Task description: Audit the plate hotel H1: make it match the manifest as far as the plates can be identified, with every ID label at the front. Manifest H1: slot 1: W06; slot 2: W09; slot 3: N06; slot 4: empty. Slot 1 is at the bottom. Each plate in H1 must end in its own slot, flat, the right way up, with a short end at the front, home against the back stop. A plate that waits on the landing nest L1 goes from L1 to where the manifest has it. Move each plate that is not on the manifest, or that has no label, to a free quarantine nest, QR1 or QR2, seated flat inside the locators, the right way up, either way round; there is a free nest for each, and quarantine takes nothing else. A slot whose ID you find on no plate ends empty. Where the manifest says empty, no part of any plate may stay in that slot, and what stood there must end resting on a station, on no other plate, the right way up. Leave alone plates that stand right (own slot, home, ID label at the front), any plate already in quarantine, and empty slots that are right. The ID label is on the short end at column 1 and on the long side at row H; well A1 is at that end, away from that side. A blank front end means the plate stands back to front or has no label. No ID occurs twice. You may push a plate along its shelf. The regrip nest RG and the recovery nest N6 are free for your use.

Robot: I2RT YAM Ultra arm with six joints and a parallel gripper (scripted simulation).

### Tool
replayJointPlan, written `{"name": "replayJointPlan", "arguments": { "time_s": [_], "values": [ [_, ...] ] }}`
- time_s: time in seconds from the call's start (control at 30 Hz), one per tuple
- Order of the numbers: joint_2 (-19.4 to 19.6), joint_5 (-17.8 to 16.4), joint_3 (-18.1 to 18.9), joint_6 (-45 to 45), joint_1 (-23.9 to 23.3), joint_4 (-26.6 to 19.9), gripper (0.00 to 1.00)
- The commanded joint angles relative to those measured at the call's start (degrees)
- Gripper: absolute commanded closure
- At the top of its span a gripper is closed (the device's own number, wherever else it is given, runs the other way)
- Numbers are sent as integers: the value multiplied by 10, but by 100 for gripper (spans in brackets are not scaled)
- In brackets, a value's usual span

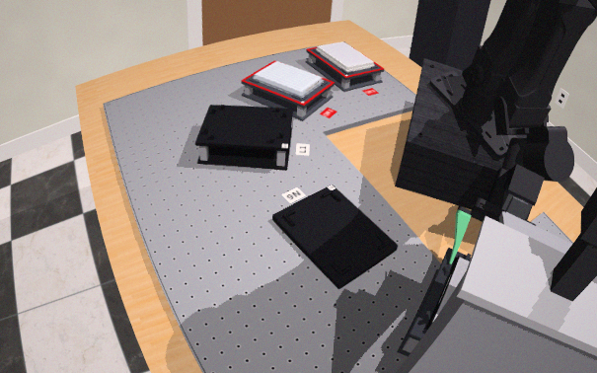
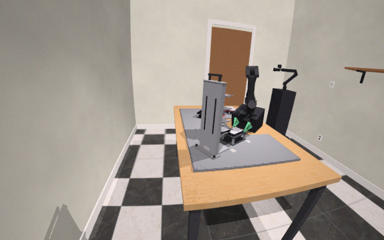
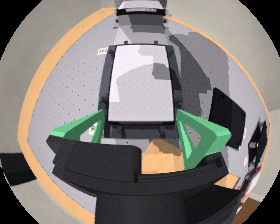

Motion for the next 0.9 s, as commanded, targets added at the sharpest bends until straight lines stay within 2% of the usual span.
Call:
{"name": "replayJointPlan", "arguments": {
  "time_s": [0.0, 0.4, 0.43, 0.87],
  "values": [
    [26, 7, -15, 0, 5, 34, 0],
    [26, 3, -13, 0, 2, 20, 0],
    [17, 3, -3, 0, 1, 29, 14],
    [18, 3, -3, 0, 1, 29, 14]
  ]
}}
